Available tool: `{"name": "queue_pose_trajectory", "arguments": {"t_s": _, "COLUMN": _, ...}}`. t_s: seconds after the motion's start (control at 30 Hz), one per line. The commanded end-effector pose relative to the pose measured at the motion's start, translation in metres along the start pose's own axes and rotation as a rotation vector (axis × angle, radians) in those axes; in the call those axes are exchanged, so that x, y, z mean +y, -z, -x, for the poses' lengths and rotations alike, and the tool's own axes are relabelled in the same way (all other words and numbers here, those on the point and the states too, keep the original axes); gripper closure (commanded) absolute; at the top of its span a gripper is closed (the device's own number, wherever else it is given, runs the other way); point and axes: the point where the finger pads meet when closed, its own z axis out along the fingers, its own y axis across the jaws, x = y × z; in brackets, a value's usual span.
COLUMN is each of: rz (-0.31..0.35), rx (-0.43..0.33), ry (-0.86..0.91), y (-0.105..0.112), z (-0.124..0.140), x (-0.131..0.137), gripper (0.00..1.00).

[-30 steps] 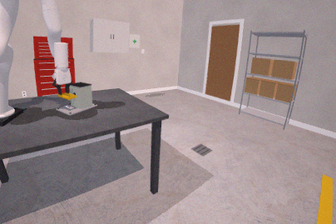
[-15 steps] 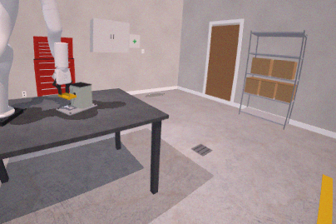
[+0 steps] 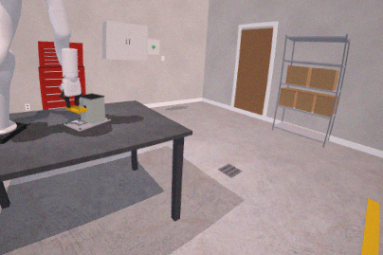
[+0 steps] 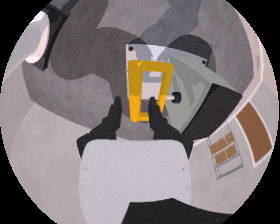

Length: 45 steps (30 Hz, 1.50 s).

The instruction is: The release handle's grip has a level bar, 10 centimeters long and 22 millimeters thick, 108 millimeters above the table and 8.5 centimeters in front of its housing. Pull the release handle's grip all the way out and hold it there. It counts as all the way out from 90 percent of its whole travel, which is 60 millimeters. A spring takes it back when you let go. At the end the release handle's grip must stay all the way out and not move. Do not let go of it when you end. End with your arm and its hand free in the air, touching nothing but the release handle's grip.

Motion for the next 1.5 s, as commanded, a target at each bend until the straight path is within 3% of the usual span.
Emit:
{"name": "queue_pose_trajectory", "arguments": {"t_s": 0.0, "rz": 0.001, "rx": -0.001, "ry": 0.000, "y": -0.001, "z": 0.000, "x": 0.001, "gripper": 0.50}}
{"name": "queue_pose_trajectory", "arguments": {"t_s": 1.47, "rz": 0.001, "rx": -0.001, "ry": 0.000, "y": -0.037, "z": 0.000, "x": 0.001, "gripper": 0.50}}
